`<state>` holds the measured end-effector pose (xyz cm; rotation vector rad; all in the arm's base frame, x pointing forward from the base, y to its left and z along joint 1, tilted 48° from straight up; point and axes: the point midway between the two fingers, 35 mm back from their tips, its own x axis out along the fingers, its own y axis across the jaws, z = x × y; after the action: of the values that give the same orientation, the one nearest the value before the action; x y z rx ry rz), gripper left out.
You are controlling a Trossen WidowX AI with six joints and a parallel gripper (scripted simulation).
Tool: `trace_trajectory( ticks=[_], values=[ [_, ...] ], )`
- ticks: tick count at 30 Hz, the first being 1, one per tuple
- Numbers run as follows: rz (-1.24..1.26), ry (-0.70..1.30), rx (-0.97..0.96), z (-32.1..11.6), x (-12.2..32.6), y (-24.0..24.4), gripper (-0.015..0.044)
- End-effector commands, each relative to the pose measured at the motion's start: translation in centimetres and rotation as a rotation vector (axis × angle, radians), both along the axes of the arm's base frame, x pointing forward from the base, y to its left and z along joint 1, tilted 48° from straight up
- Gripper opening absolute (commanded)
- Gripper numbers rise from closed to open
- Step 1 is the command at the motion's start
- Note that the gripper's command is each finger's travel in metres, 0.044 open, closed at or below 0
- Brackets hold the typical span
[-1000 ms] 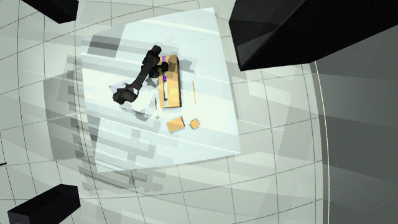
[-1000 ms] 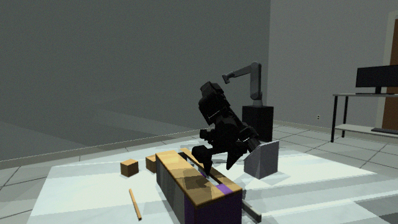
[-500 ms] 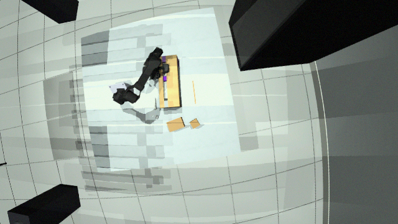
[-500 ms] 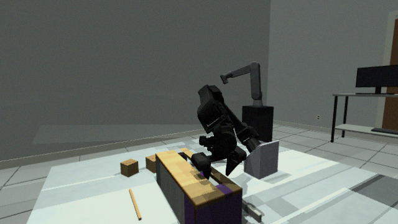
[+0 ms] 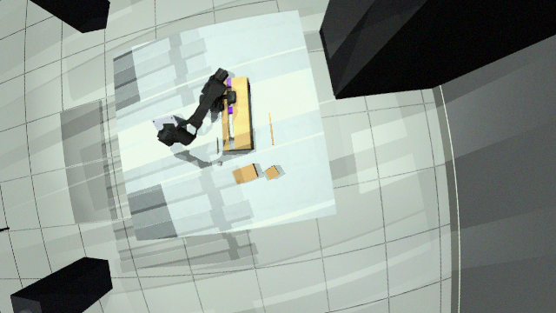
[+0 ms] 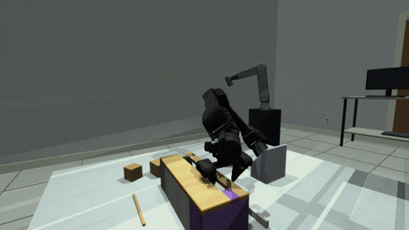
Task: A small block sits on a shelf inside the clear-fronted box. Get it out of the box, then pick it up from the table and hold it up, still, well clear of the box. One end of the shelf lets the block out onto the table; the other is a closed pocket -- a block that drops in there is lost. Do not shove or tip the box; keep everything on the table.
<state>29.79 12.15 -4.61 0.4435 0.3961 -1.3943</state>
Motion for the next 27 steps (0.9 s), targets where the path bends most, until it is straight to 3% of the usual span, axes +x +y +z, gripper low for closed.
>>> trace_trajectory(
  ticks=[1, 27],
  values=[
    [0.000, -0.005, 0.003, 0.8, 0.2, -0.6, 0.0400],
    [0.000, -0.005, 0.001, 4.1, 0.4, -3.6, 0.0400]
  ],
)
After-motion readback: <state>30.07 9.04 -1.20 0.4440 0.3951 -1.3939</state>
